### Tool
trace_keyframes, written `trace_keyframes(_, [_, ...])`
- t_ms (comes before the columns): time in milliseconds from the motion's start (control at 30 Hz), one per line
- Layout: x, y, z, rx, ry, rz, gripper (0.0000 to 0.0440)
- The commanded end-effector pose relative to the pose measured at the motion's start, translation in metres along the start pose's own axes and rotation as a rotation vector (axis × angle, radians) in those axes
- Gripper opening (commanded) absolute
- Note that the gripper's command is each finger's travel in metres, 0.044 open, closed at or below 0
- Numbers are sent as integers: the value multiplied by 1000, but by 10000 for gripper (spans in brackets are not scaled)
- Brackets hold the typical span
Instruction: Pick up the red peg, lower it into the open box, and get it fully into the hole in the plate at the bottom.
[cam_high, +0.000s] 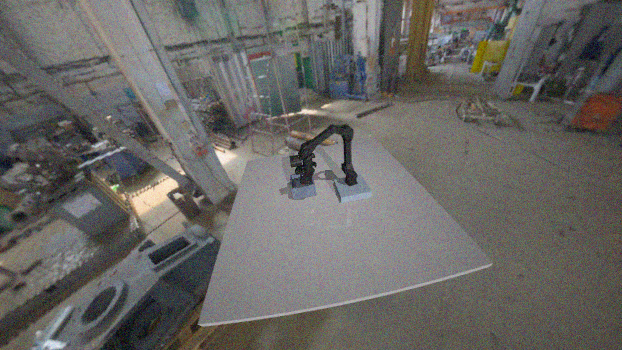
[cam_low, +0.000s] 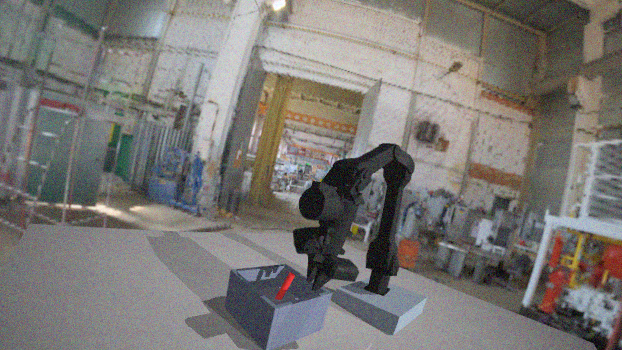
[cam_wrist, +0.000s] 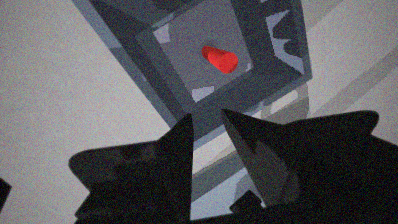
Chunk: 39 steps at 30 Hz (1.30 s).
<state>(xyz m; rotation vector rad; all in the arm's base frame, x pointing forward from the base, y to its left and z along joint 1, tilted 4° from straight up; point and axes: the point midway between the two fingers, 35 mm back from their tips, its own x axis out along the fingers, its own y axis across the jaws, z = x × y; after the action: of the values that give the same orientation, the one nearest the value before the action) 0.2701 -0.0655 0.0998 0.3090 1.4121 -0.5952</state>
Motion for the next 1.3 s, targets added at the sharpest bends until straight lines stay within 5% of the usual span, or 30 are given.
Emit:
trace_keyframes(0, [2, 1, 1, 8, 3, 4, 142])
trace_keyframes(1267, [15, 5, 11, 27, 20, 8, 130])
